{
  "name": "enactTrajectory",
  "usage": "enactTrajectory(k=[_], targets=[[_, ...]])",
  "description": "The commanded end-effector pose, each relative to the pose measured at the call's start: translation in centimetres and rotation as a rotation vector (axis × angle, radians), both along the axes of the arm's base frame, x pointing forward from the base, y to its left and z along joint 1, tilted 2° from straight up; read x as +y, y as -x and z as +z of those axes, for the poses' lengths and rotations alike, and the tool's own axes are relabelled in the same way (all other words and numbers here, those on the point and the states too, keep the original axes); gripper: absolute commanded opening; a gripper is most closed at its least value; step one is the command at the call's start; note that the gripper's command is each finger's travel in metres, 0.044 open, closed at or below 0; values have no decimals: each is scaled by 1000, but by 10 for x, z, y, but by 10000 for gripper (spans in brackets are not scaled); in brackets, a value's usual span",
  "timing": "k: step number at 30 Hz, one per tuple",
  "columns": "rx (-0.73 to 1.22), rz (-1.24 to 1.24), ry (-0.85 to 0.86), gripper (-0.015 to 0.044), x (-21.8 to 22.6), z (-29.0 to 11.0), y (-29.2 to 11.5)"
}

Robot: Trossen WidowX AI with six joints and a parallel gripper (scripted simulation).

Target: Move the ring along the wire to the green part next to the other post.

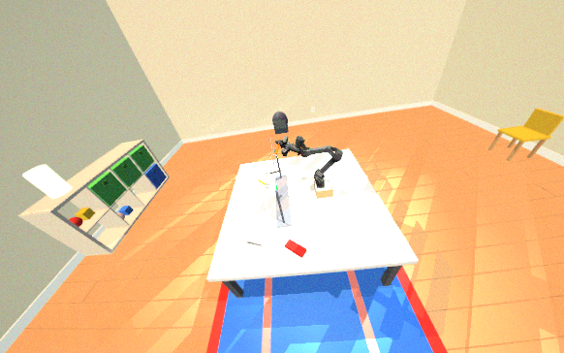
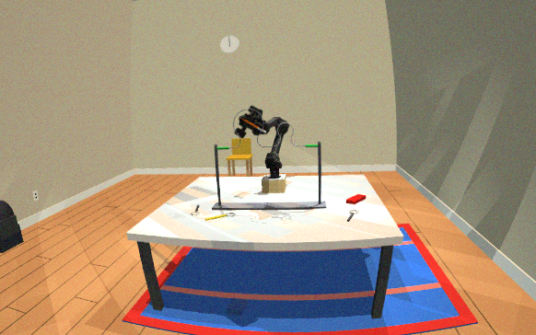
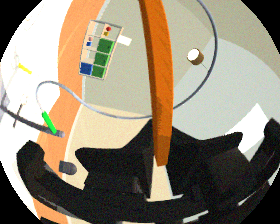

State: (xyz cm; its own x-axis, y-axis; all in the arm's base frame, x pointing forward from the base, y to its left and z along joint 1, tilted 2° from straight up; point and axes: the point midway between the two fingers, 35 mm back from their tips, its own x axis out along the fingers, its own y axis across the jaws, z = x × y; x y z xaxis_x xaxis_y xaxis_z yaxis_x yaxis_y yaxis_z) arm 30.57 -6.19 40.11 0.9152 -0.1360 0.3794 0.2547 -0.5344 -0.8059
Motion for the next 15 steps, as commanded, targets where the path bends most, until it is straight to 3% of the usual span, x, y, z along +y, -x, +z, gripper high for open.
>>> enactTrajectory(k=[1,15], targets=[[3,0,35,-150,0,-3,-2],[-8,-3,83,-150,-4,-7,-3]])
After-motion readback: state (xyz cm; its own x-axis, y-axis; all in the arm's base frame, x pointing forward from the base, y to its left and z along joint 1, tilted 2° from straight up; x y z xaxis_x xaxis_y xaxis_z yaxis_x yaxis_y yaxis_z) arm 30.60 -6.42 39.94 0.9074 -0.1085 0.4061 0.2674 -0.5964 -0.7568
